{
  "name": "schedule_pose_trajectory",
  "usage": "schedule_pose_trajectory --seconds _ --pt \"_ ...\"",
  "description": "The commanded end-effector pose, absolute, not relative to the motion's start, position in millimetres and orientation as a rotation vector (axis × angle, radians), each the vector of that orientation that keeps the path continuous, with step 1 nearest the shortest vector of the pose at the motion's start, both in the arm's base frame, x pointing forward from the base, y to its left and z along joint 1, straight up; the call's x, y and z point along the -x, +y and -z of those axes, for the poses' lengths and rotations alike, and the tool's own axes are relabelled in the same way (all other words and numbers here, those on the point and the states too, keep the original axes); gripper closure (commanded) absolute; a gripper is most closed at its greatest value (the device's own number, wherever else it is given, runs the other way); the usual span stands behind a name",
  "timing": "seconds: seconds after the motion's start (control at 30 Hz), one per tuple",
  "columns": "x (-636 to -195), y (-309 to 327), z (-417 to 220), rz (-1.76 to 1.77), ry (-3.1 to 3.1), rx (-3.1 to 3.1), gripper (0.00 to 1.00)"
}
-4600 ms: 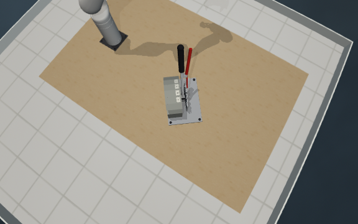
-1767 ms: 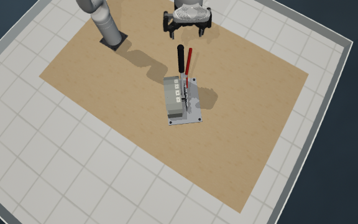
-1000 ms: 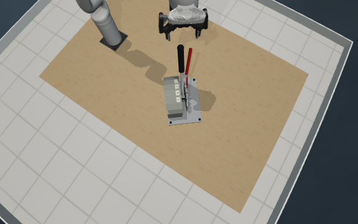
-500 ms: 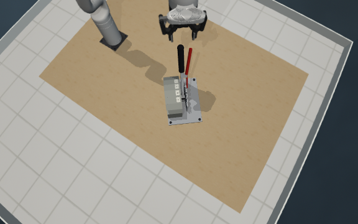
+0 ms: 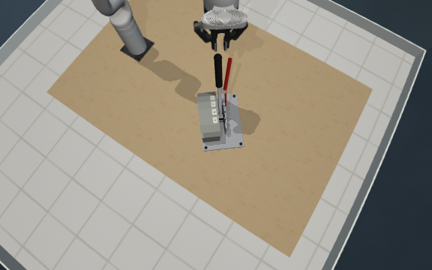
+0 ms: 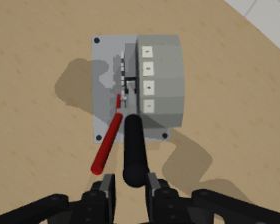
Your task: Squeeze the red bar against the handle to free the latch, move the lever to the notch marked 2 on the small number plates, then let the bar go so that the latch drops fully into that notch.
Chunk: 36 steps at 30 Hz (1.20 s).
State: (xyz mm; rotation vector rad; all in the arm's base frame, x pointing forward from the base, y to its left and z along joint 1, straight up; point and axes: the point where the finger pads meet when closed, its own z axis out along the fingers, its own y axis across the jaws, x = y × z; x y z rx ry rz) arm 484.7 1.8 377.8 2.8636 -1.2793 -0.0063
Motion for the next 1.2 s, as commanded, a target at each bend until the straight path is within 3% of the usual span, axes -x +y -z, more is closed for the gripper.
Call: schedule_pose_trajectory --seconds 0.0,0.63,0.67,1.17 --pt "-484.8 1.8 -378.7 0.003 -1.280 -2.864 1.00" --pt "-484.8 1.8 -378.7 0.003 -1.280 -2.864 1.00" --pt "-484.8 1.8 -378.7 0.003 -1.280 -2.864 0.02" --pt "-484.8 1.8 -378.7 0.003 -1.280 -2.864 0.02"
